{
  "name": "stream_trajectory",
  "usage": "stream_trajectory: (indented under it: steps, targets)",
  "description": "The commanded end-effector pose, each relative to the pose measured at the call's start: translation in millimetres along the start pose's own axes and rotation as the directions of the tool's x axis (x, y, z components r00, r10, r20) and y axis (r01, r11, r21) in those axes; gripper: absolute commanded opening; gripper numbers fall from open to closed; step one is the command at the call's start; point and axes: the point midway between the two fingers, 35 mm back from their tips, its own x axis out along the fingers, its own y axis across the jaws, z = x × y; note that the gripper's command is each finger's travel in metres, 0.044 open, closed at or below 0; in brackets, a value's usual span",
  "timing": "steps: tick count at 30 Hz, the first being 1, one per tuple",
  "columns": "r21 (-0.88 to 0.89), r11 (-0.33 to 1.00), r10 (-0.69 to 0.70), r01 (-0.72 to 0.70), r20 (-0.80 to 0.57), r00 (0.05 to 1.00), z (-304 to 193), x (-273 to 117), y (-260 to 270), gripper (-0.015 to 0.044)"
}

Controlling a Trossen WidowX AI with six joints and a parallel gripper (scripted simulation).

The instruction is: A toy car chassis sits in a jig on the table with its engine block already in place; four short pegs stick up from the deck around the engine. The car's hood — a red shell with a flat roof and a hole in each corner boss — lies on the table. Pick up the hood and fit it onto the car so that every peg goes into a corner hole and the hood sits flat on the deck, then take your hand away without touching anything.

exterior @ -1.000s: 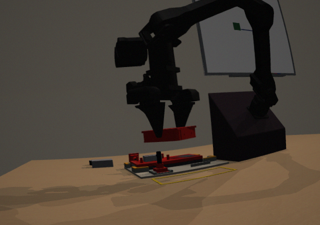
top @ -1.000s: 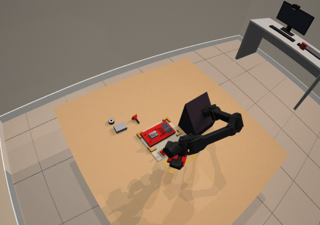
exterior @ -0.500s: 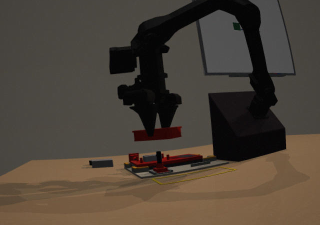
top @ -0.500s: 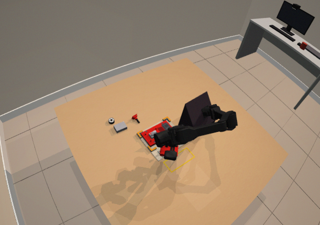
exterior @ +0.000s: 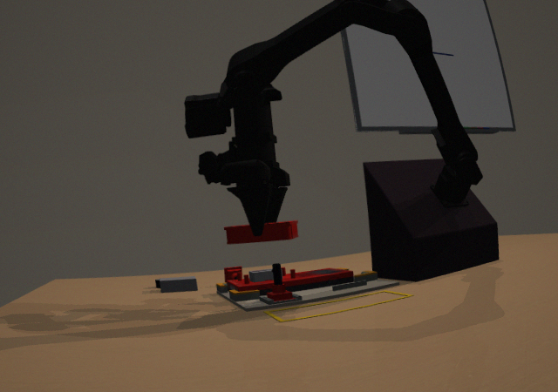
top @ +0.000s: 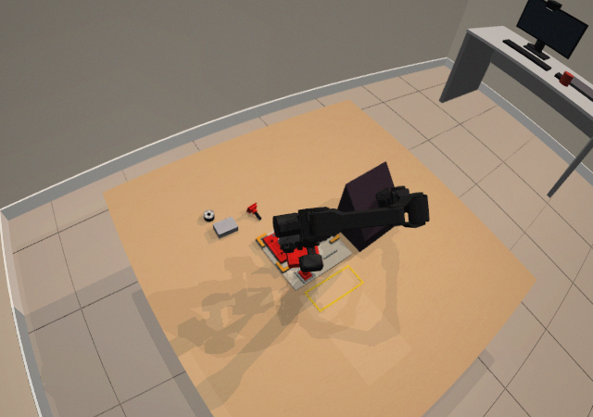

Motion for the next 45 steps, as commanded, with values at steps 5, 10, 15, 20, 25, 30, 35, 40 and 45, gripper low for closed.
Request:
stream_trajectory:
  steps: [5, 10, 15, 20, 25, 30, 35, 40, 45]
  targets:
    - [-0.14, 0.99, -0.005, 0.006, 0.007, 1.0, 13, -2, -30, 0.0]
    - [-0.233, 0.972, -0.005, 0.006, 0.005, 1.0, 19, -2, -50, 0.0]
    - [-0.325, 0.946, -0.004, 0.004, 0.003, 1.0, 24, -2, -69, 0.0]
    - [-0.414, 0.91, -0.001, 0.001, 0.0, 1.0, 27, -1, -89, 0.0]
    - [-0.473, 0.881, 0.002, -0.003, -0.002, 1.0, 29, -1, -103, 0.0]
    - [-0.473, 0.881, 0.002, -0.003, -0.002, 1.0, 28, 4, -102, 0.0]
    - [-0.474, 0.881, 0.003, -0.004, -0.003, 1.0, 29, 31, -102, 0.0]
    - [-0.474, 0.881, 0.004, -0.005, -0.003, 1.0, 29, 49, -103, 0.0]
    - [-0.474, 0.881, 0.004, -0.005, -0.003, 1.0, 28, 49, -104, 0.0]
